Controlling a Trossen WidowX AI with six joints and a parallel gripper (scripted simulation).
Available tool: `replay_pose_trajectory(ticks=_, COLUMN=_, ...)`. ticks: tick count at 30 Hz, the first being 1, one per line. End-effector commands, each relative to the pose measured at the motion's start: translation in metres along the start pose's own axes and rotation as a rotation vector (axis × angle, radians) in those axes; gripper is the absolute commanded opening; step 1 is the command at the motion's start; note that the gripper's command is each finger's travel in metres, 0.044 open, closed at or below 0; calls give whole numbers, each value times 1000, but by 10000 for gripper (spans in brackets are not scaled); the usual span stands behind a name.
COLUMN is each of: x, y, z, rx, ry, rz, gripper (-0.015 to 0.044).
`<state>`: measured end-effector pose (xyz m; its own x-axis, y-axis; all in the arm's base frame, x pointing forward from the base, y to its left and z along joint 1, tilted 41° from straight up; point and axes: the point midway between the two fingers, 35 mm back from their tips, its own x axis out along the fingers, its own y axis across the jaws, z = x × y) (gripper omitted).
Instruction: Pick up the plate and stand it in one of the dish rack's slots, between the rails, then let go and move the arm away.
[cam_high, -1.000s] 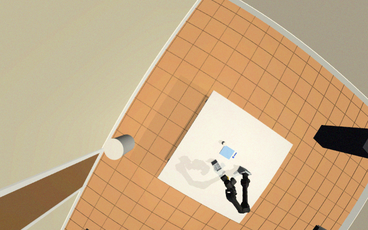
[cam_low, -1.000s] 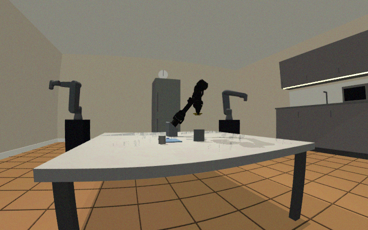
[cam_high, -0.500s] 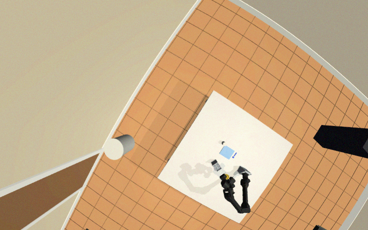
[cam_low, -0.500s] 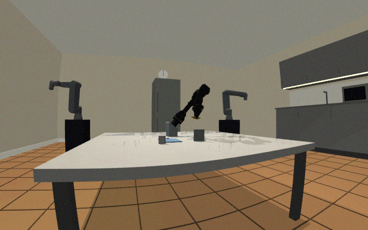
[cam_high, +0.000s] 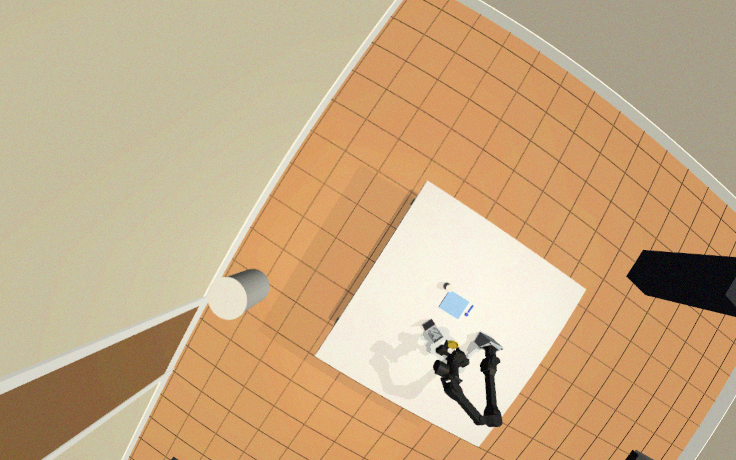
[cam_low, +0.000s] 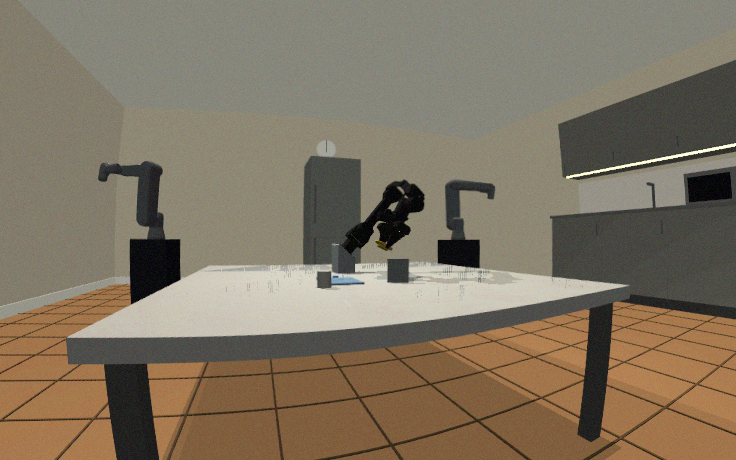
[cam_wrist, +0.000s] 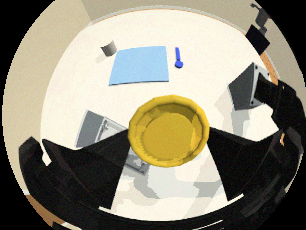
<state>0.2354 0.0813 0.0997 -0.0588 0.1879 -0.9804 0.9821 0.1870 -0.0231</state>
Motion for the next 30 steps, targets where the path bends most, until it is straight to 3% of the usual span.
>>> replay_pose_trajectory(ticks=1, x=8, y=2, z=1, rx=-65, ry=-77, rz=33, gripper=0)
replay_pose_trajectory(ticks=30, x=40, y=20, z=-21, rx=-467, ry=-598, rz=428, gripper=0)
